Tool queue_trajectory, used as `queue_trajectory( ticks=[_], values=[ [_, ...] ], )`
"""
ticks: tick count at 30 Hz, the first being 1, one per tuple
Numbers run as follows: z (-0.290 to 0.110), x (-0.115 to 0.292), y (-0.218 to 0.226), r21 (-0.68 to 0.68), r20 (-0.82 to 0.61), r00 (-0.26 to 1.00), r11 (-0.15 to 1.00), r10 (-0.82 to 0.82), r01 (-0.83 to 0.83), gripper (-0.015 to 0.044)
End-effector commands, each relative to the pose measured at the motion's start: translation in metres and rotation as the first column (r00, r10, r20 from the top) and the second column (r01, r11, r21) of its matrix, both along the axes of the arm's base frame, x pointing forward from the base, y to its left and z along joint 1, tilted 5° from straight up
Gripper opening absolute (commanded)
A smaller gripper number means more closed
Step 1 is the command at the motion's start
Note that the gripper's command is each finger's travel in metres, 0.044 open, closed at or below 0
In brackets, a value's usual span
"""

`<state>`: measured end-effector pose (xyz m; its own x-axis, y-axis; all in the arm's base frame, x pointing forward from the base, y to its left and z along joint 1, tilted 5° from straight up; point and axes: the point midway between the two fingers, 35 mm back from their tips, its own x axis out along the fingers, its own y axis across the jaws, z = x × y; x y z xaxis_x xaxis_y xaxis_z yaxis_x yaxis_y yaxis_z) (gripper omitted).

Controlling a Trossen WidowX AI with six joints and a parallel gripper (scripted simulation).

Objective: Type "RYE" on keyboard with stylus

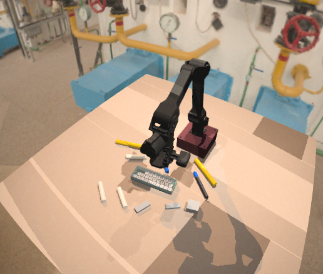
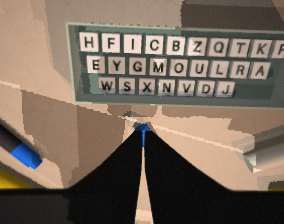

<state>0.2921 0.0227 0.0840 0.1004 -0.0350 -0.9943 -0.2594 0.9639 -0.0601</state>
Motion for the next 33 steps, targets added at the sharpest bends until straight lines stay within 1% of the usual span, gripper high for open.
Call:
queue_trajectory(
  ticks=[1, 5, 8, 9, 11, 14, 16, 19, 21, 23, 26, 29, 33],
  values=[
    [0.000, 0.000, 0.000, 0.000, 0.000, 1.000, 1.000, 0.000, 0.000, 0.0000],
    [0.000, 0.000, 0.000, 0.000, 0.000, 1.000, 1.000, 0.000, 0.000, 0.0000],
    [0.000, 0.000, 0.000, -0.001, -0.002, 1.000, 1.000, -0.016, 0.016, 0.0079],
    [-0.002, -0.002, -0.001, -0.003, -0.007, 0.998, 0.998, -0.066, 0.066, 0.0105],
    [-0.006, -0.006, -0.004, -0.017, -0.022, 0.970, 0.970, -0.244, 0.244, 0.0150],
    [-0.012, -0.014, -0.009, -0.050, -0.026, 0.857, 0.857, -0.515, 0.514, 0.0150],
    [-0.016, -0.019, -0.012, -0.073, -0.013, 0.741, 0.740, -0.672, 0.669, 0.0150],
    [-0.022, -0.027, -0.017, -0.102, 0.029, 0.519, 0.514, -0.854, 0.852, 0.0150],
    [-0.025, -0.032, -0.020, -0.110, 0.070, 0.348, 0.340, -0.935, 0.934, 0.0150],
    [-0.028, -0.037, -0.024, -0.107, 0.118, 0.167, 0.155, -0.979, 0.982, 0.0150],
    [-0.031, -0.045, -0.029, -0.074, 0.197, -0.110, -0.127, -0.974, 0.989, 0.0150],
    [-0.034, -0.052, -0.034, -0.005, 0.270, -0.373, -0.389, -0.888, 0.921, 0.0150],
    [-0.037, -0.060, -0.040, 0.086, 0.328, -0.581, -0.589, -0.745, 0.804, 0.0150]
  ],
)
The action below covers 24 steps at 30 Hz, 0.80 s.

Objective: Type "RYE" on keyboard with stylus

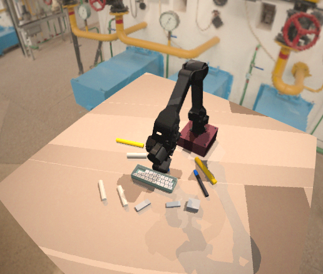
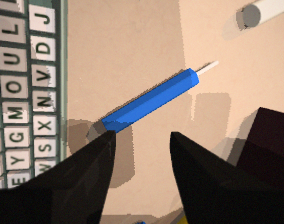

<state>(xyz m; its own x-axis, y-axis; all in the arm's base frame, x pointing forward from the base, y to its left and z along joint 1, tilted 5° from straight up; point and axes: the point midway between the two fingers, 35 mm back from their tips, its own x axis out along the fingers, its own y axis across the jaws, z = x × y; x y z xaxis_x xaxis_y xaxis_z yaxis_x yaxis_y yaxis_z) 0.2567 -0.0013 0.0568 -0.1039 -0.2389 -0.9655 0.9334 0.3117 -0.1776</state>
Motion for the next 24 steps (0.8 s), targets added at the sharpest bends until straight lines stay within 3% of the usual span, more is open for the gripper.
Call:
queue_trajectory(
  ticks=[1, 6, 24],
  values=[
    [-0.0103, -0.0257, -0.0172, -0.195, 0.209, 0.725, 0.699, -0.656, 0.688, 0.0150],
    [-0.0117, -0.0313, -0.0218, -0.194, 0.337, 0.520, 0.482, -0.785, 0.854, 0.0150],
    [-0.0130, -0.0313, -0.0222, -0.194, 0.342, 0.512, 0.474, -0.788, 0.859, 0.0150]
  ],
)
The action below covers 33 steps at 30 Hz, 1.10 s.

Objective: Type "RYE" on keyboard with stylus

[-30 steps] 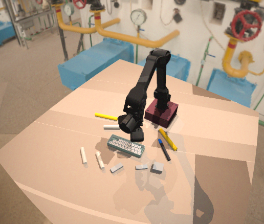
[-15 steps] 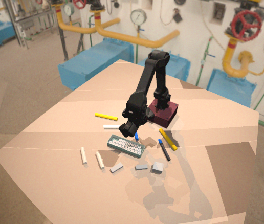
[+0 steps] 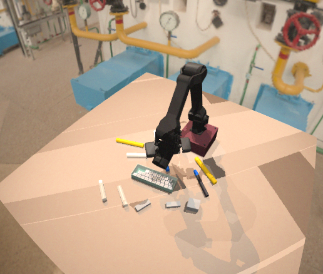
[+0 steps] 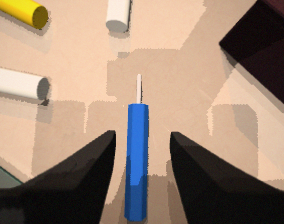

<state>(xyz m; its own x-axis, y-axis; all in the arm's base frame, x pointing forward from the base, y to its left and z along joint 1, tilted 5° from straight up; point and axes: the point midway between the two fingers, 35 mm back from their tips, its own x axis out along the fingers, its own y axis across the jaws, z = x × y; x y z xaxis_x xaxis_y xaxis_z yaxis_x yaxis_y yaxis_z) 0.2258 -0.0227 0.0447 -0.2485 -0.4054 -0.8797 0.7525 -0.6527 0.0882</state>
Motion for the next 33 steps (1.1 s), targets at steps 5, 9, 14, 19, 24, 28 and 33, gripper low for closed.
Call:
queue_trajectory(
  ticks=[5, 9, 14, 19, 24, 28, 33],
  values=[
    [-0.005, 0.001, -0.001, -0.008, 0.002, 1.000, 1.000, -0.007, 0.007, 0.0150],
    [-0.010, 0.002, -0.001, -0.008, 0.003, 1.000, 1.000, -0.007, 0.007, 0.0150],
    [-0.014, 0.002, -0.001, -0.008, 0.002, 1.000, 1.000, -0.007, 0.007, 0.0150],
    [-0.020, 0.003, -0.002, -0.008, 0.002, 1.000, 1.000, -0.007, 0.007, 0.0150],
    [-0.025, 0.003, -0.003, -0.008, 0.002, 1.000, 1.000, -0.007, 0.007, 0.0150],
    [-0.029, 0.003, -0.003, -0.008, 0.002, 1.000, 1.000, -0.007, 0.007, 0.0150],
    [-0.033, 0.004, -0.004, -0.008, 0.002, 1.000, 1.000, -0.007, 0.007, 0.0150]
  ],
)
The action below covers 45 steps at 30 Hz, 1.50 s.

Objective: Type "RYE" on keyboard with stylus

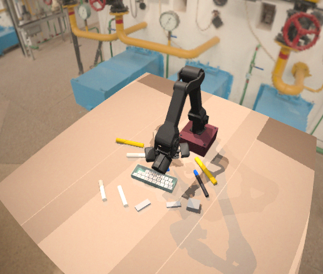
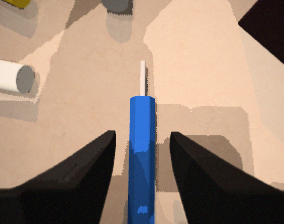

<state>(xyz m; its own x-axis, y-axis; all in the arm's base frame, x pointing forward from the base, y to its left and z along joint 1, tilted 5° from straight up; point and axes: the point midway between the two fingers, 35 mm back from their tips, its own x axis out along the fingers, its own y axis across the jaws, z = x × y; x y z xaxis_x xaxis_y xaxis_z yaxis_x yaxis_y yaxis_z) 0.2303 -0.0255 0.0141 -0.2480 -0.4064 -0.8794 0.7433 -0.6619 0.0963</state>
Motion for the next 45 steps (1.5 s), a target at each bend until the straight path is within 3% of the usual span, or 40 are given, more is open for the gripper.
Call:
queue_trajectory(
  ticks=[1, 27, 32, 45],
  values=[
    [-0.004, -0.001, -0.001, -0.003, -0.004, 1.000, 1.000, 0.006, -0.006, 0.0150],
    [-0.029, 0.001, -0.002, -0.003, -0.005, 1.000, 1.000, 0.006, -0.006, 0.0150],
    [-0.027, 0.001, -0.001, 0.000, -0.002, 1.000, 1.000, -0.001, 0.001, 0.0019],
    [-0.018, 0.001, -0.001, -0.001, -0.002, 1.000, 1.000, 0.000, 0.000, 0.0000]
  ],
)
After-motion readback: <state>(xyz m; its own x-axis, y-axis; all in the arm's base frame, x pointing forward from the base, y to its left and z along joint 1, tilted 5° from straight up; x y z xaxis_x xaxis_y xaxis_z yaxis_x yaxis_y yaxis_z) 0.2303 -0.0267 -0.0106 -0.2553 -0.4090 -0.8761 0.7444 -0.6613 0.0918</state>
